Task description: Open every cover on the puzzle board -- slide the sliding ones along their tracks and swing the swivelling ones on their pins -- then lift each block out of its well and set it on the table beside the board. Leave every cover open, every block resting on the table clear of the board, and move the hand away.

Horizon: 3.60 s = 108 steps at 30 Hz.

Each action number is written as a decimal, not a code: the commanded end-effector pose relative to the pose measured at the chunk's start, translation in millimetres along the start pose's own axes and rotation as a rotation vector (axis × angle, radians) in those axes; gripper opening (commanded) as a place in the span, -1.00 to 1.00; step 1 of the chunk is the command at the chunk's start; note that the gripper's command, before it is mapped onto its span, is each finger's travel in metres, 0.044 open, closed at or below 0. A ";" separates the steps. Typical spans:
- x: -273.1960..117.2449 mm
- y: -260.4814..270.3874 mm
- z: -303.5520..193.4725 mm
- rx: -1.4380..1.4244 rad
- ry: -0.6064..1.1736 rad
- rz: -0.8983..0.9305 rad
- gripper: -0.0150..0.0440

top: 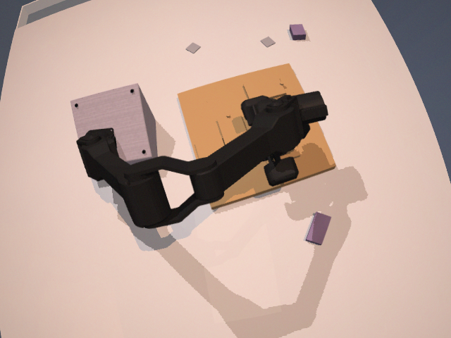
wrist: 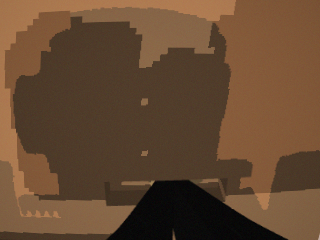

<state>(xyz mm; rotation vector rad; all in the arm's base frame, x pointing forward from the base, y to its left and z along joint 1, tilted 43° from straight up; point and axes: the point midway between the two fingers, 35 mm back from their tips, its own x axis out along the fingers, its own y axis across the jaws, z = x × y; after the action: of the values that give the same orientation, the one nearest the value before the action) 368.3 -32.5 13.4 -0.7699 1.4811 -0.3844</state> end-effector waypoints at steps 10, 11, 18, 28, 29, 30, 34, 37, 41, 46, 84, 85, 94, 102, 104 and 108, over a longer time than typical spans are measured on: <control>-0.6 -1.4 16.0 0.000 -0.004 -0.005 -0.49; -0.6 -1.4 17.0 0.000 -0.004 -0.005 -0.49; -0.6 -1.4 24.1 0.000 -0.004 -0.005 -0.49; -0.5 -1.3 34.0 0.001 -0.004 -0.005 -0.49; -0.4 -1.2 35.0 0.001 -0.005 -0.005 -0.49; -0.4 -1.2 35.9 0.001 -0.005 -0.005 -0.49; -0.3 -1.1 39.9 0.001 -0.005 -0.005 -0.49; -0.2 -1.0 42.9 0.001 -0.005 -0.005 -0.49; 0.0 -0.8 46.9 0.001 -0.005 -0.005 -0.49; 0.0 -0.5 51.0 0.001 -0.005 -0.005 -0.49; -48.1 0.9 57.0 0.001 -0.006 -0.002 -0.49; -49.4 0.9 57.1 0.001 -0.006 -0.002 -0.49; -52.9 21.4 33.0 0.245 -0.002 0.000 -0.49; -60.3 47.4 -4.0 0.614 -0.001 0.008 -0.49; -61.4 53.2 -13.9 0.706 0.000 0.009 -0.49; -62.8 63.8 -34.7 0.891 0.002 0.010 -0.49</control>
<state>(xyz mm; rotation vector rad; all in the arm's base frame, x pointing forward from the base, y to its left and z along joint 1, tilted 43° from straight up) 342.1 42.4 25.3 -0.2206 1.2295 -0.8287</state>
